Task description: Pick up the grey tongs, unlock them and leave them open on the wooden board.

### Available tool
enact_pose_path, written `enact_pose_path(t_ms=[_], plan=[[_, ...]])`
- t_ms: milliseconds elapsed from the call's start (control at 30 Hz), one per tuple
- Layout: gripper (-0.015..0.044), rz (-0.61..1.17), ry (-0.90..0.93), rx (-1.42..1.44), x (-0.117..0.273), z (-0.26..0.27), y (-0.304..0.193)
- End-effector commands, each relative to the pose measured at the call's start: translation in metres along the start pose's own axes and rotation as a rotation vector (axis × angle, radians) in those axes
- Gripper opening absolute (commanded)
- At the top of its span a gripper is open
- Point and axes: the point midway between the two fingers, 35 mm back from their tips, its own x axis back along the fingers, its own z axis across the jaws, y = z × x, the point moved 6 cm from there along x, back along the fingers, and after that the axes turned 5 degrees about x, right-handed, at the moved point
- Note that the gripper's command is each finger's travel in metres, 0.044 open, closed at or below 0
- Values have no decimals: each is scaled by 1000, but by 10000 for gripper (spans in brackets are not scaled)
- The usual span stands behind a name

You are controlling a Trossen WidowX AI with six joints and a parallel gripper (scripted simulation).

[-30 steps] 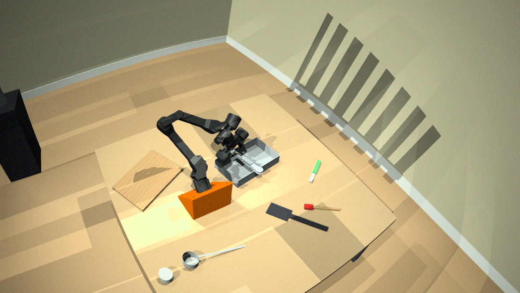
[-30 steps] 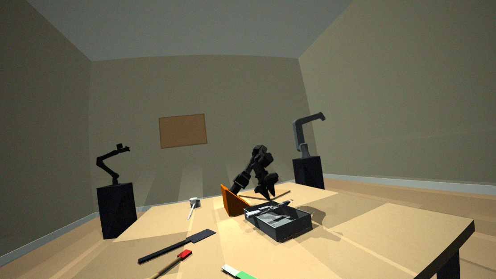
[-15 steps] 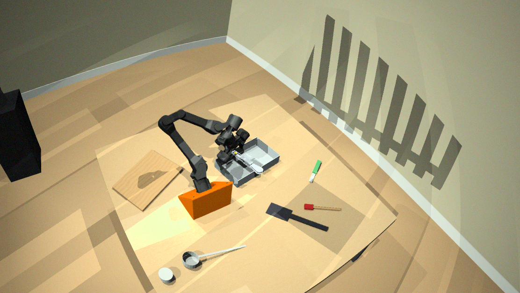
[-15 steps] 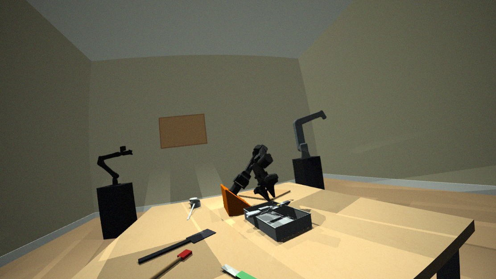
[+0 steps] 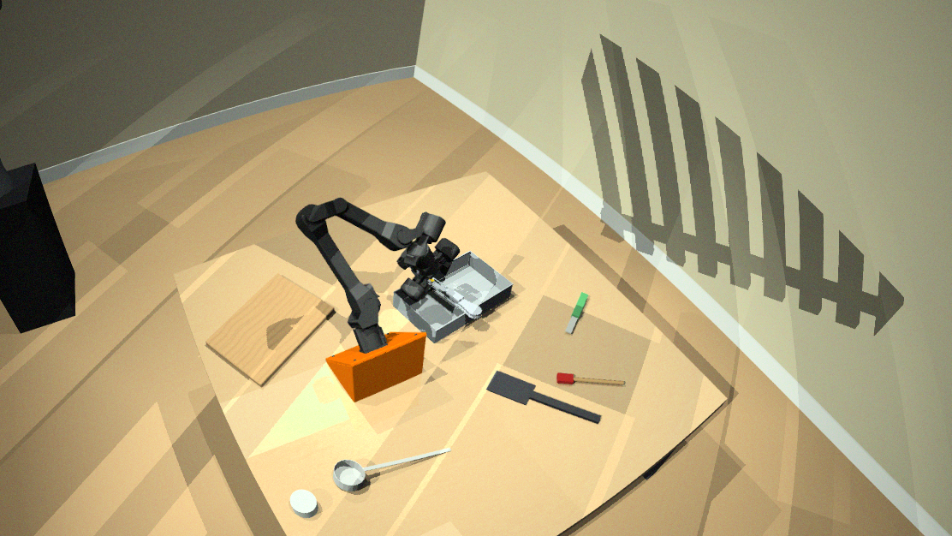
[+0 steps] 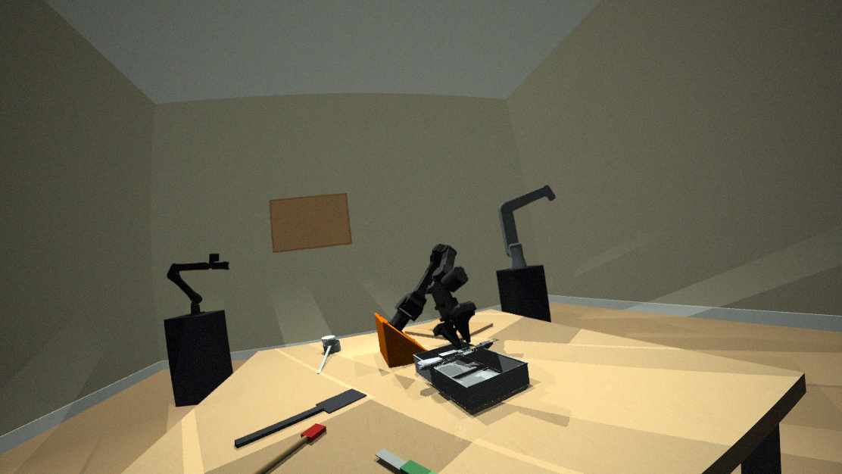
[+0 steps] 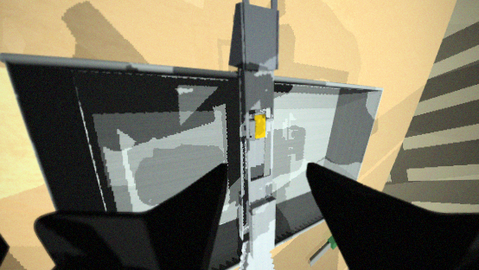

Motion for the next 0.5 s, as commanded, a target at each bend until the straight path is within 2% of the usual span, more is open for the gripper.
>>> enact_pose_path(t_ms=[0,467], plan=[[260,6,4,-6,-7,1,-1],[260,4,1,-6,-30,1,0]])
